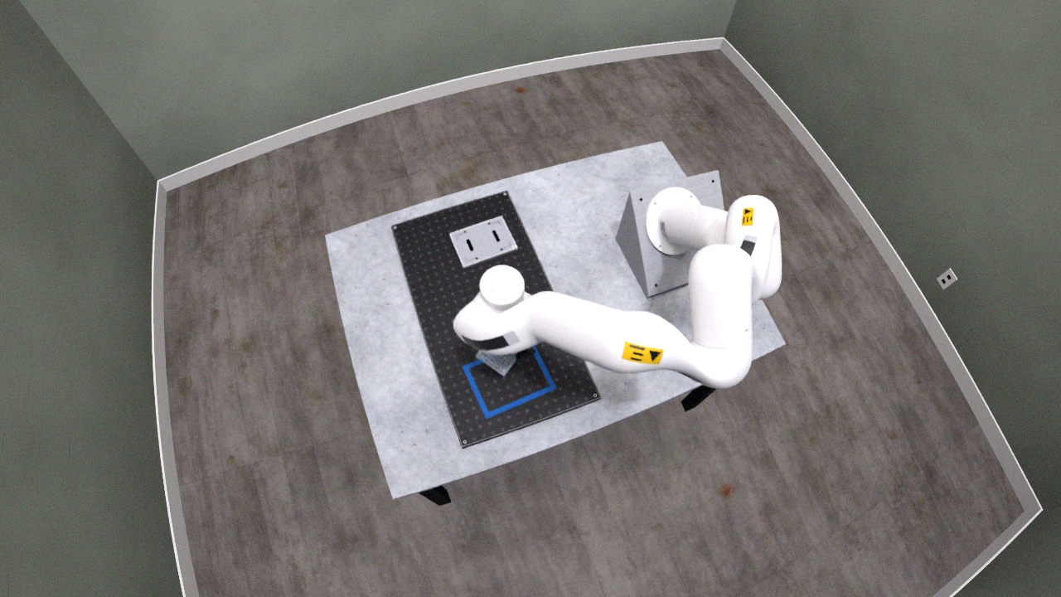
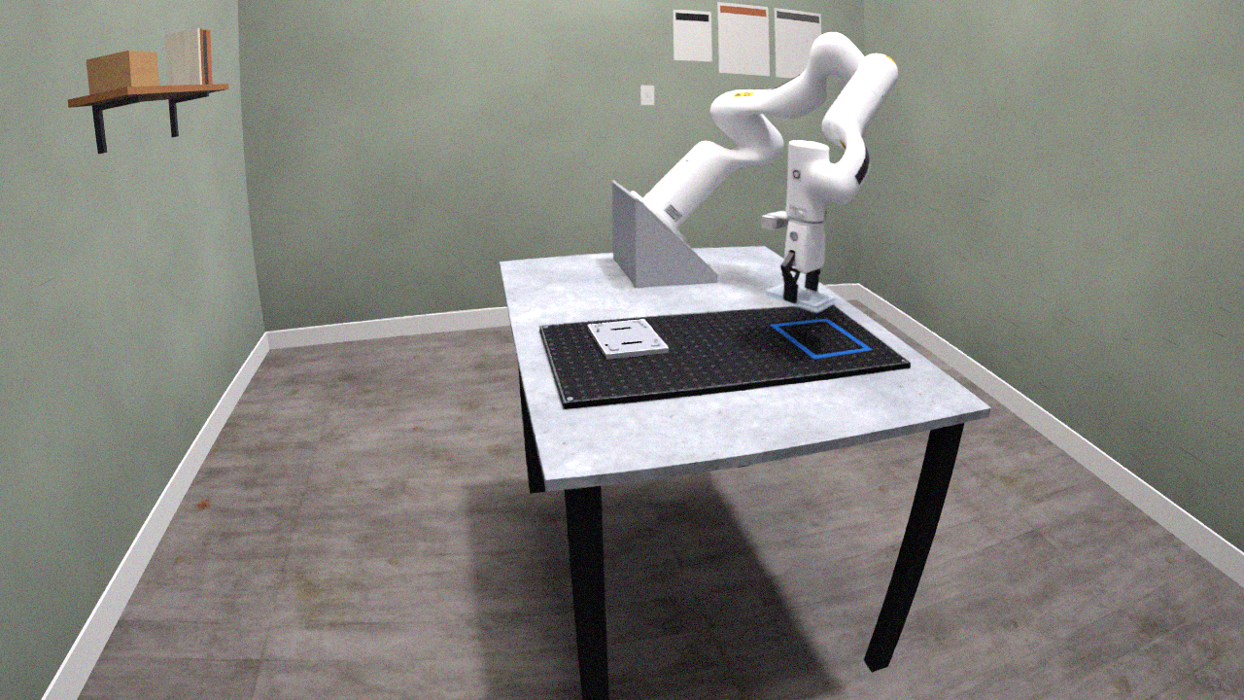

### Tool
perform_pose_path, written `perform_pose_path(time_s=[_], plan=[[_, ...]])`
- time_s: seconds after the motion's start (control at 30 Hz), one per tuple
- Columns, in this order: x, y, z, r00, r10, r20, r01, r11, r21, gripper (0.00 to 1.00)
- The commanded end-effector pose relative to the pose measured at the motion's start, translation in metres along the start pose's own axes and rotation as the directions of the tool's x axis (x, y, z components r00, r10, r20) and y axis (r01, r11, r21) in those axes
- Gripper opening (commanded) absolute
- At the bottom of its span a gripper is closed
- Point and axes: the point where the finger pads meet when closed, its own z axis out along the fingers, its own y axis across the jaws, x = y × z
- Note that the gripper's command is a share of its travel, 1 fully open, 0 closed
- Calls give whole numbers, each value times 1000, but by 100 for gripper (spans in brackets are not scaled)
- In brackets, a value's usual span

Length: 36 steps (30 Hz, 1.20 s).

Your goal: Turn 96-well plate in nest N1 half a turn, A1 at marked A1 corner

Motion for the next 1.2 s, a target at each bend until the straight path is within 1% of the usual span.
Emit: perform_pose_path(time_s=[0.0,0.07,0.13,0.23,0.43,0.63,0.7,0.93,1.17], plan=[[14,-16,-1,973,-228,27,228,974,6,0],[19,-21,-1,956,-293,26,293,956,8,0],[19,-21,-1,956,-293,26,293,956,8,0],[26,-28,-1,922,-387,25,387,922,11,0],[40,-42,-1,827,-562,22,562,827,15,0],[54,-56,-2,699,-715,19,715,699,20,0],[54,-56,-2,699,-715,19,715,699,20,0],[70,-73,-2,514,-858,14,857,514,23,0],[87,-90,-2,302,-953,8,953,302,26,0]])
